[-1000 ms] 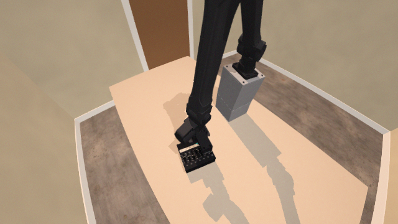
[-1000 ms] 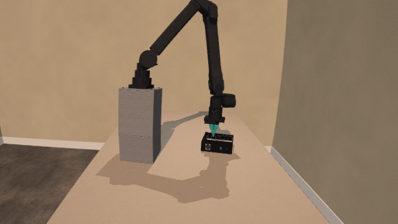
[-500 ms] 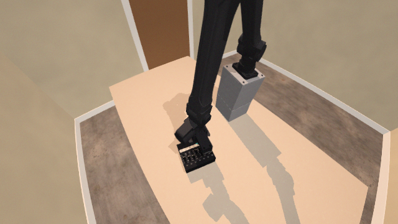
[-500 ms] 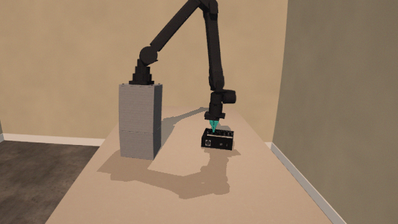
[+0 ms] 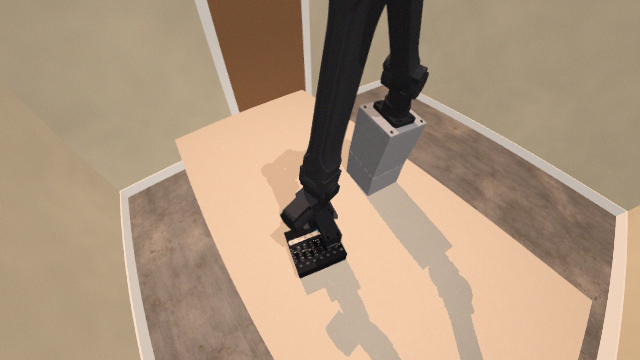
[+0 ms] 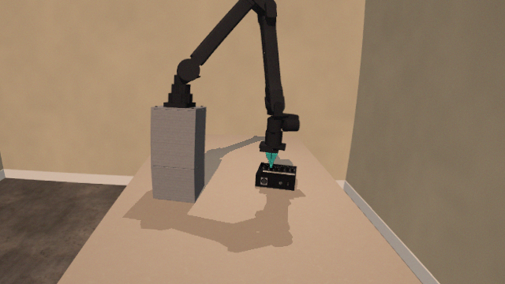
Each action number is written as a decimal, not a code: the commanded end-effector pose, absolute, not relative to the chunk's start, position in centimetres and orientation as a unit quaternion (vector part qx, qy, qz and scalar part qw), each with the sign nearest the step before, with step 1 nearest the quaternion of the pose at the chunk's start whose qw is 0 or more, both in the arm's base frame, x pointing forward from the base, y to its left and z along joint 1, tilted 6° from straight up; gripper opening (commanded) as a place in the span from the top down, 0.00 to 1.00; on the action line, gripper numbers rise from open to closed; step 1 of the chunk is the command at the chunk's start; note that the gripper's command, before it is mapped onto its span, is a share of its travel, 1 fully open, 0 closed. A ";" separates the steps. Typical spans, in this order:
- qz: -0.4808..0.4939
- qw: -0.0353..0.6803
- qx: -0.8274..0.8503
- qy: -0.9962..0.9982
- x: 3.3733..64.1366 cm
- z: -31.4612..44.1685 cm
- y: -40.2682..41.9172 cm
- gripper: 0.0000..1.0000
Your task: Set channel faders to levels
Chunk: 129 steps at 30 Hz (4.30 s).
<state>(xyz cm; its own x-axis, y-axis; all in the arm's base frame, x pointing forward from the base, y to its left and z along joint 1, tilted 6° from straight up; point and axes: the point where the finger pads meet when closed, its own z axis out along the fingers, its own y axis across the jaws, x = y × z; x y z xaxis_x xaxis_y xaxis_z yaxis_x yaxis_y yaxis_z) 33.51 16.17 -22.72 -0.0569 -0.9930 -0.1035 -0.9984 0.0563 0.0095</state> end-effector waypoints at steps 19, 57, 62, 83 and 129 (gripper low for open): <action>0.039 0.038 -0.687 0.725 33.7 -22.9 15.9 1.00; 0.037 0.043 -0.687 0.725 34.2 -23.3 16.3 1.00; 0.037 0.043 -0.687 0.725 34.2 -23.7 16.5 1.00; 0.038 0.041 -0.687 0.724 33.9 -24.0 16.6 1.00; 0.039 0.038 -0.684 0.727 34.1 -23.6 17.6 1.00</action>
